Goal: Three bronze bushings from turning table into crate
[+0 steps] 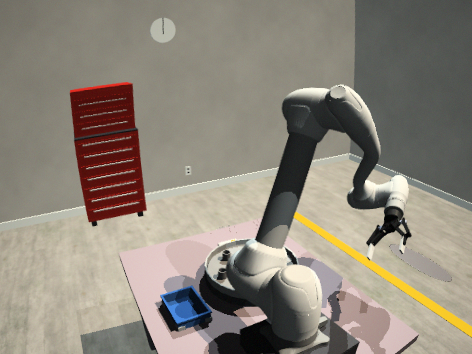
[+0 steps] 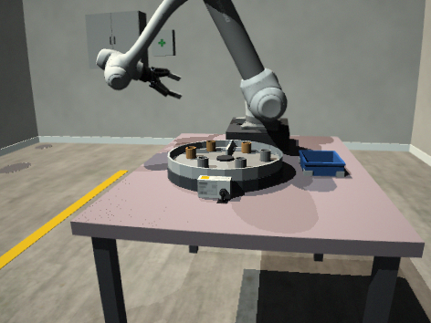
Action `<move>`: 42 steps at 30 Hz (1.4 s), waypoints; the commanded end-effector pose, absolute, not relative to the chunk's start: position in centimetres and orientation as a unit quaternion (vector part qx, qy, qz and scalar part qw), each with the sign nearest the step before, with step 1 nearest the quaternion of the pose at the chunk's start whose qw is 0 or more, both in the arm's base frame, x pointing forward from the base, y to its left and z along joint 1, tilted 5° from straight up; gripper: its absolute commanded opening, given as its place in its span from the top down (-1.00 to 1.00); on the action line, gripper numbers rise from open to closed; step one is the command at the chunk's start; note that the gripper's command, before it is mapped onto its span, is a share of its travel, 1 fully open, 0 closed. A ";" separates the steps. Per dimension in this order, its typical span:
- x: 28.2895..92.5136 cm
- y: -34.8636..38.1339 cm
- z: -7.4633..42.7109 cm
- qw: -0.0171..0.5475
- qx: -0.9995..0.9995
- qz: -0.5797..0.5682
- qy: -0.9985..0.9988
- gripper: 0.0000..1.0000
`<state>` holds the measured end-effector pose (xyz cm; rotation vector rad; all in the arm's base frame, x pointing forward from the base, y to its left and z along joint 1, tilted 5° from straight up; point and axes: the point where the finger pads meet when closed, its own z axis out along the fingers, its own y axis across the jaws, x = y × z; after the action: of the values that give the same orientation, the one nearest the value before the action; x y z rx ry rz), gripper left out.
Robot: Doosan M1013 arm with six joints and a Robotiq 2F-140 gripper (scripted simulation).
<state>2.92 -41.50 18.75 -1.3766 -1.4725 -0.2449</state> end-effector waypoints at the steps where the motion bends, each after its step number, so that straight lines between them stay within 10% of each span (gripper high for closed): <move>1: 2.9 -41.5 18.8 0.527 -0.576 -0.103 -0.616 -1.00; 22: 4.0 -41.0 18.6 0.519 -0.585 -0.086 -0.617 -1.00; 42: 17.6 -32.6 16.6 0.348 -0.710 0.085 -0.607 -1.00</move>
<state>14.87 -34.47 16.98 -1.7451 -1.5615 0.1411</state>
